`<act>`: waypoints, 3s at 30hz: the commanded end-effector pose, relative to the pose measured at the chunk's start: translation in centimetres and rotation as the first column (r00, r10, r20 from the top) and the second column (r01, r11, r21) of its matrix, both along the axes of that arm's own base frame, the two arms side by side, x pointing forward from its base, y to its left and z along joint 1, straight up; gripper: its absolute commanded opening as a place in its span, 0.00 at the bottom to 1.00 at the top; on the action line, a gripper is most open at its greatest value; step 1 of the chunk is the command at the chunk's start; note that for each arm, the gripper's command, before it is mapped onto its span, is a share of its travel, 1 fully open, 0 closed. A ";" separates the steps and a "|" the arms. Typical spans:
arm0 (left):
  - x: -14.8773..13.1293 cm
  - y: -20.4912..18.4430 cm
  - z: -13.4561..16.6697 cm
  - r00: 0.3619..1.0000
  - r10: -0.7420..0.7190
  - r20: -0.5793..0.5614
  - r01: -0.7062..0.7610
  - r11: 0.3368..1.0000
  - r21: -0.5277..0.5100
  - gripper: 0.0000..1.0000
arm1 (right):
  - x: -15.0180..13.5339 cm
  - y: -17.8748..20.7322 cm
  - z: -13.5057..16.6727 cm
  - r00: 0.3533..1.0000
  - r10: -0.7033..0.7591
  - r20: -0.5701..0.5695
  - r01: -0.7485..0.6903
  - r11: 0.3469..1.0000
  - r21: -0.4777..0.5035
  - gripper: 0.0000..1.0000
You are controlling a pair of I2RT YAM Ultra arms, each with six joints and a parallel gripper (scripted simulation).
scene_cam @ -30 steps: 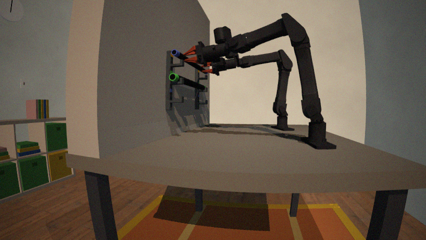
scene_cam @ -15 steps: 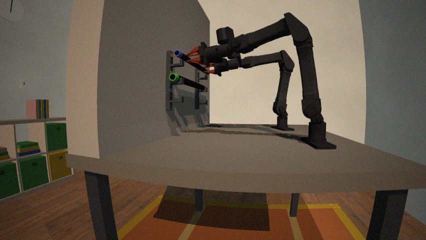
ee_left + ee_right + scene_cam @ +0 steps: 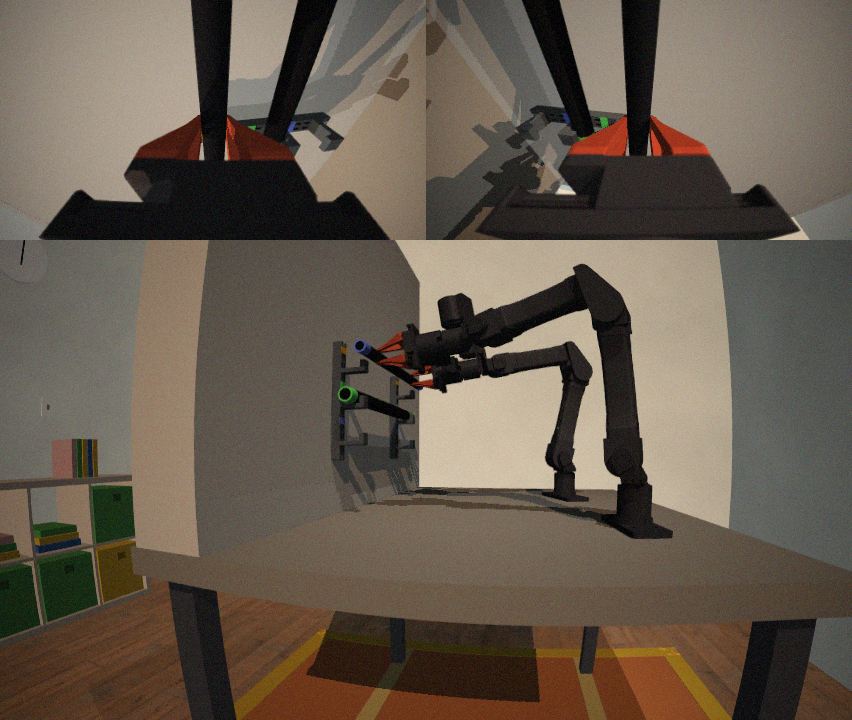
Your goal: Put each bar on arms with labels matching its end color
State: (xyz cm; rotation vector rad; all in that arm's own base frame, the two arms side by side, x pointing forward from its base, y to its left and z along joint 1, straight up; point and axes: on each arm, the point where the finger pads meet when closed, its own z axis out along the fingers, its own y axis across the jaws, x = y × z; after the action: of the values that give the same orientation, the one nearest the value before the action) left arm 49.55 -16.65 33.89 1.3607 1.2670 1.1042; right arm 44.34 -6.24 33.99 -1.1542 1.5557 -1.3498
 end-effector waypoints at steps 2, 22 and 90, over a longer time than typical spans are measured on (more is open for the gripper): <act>-1.3 0.5 5.6 0.989 0.012 0.150 -0.009 1.000 -0.020 0.00 | -1.3 0.2 5.2 0.989 -0.005 0.147 0.010 0.999 -0.032 0.00; -1.8 0.6 5.4 0.989 0.012 0.151 -0.009 1.000 -0.020 0.00 | -1.7 0.4 4.9 0.989 -0.006 0.147 0.010 0.999 -0.032 0.00; -1.8 0.5 6.3 0.988 0.012 0.151 -0.009 1.000 -0.020 0.00 | -1.7 0.4 5.7 0.989 -0.006 0.147 0.010 0.999 -0.032 0.00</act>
State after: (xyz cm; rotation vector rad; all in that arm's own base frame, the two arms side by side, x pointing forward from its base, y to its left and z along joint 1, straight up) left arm 48.65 -16.60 33.68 1.3660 1.2682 1.1055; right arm 43.46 -5.95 33.64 -1.1555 1.5633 -1.3440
